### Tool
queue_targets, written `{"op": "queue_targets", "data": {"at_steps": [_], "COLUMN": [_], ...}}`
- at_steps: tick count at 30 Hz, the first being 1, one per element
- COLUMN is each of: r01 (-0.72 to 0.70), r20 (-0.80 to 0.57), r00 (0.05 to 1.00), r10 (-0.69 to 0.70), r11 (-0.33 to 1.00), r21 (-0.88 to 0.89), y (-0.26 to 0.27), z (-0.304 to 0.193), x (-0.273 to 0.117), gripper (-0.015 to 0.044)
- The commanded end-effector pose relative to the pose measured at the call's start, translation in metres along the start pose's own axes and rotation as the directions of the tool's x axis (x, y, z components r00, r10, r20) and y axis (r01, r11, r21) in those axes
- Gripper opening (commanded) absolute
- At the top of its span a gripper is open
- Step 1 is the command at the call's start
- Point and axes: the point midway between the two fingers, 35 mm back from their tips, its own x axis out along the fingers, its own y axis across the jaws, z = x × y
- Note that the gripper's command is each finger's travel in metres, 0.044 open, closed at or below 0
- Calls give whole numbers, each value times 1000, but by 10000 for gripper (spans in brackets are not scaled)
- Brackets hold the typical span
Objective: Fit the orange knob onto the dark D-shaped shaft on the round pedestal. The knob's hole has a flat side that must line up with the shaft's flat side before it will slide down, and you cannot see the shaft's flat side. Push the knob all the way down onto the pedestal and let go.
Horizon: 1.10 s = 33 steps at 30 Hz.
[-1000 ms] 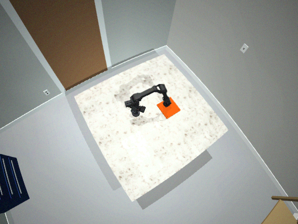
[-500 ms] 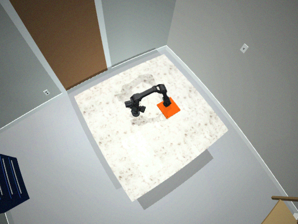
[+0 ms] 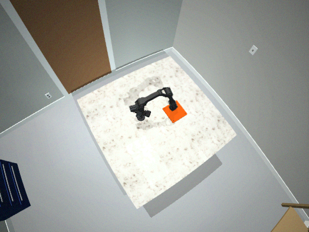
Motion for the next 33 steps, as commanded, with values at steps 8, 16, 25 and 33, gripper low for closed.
{"op": "queue_targets", "data": {"at_steps": [8, 16, 25, 33], "r01": [0, 0, 0, 0], "r20": [0, 0, 0, 0], "r00": [1000, 1000, 1000, 1000], "r10": [0, 0, 0, 0], "r11": [1000, 1000, 1000, 1000], "r21": [0, 0, 0, 0], "y": [0, 0, 0, -2], "z": [0, 0, 0, 2], "x": [1, 1, 1, -16], "gripper": [0, 210, 440, 440]}}
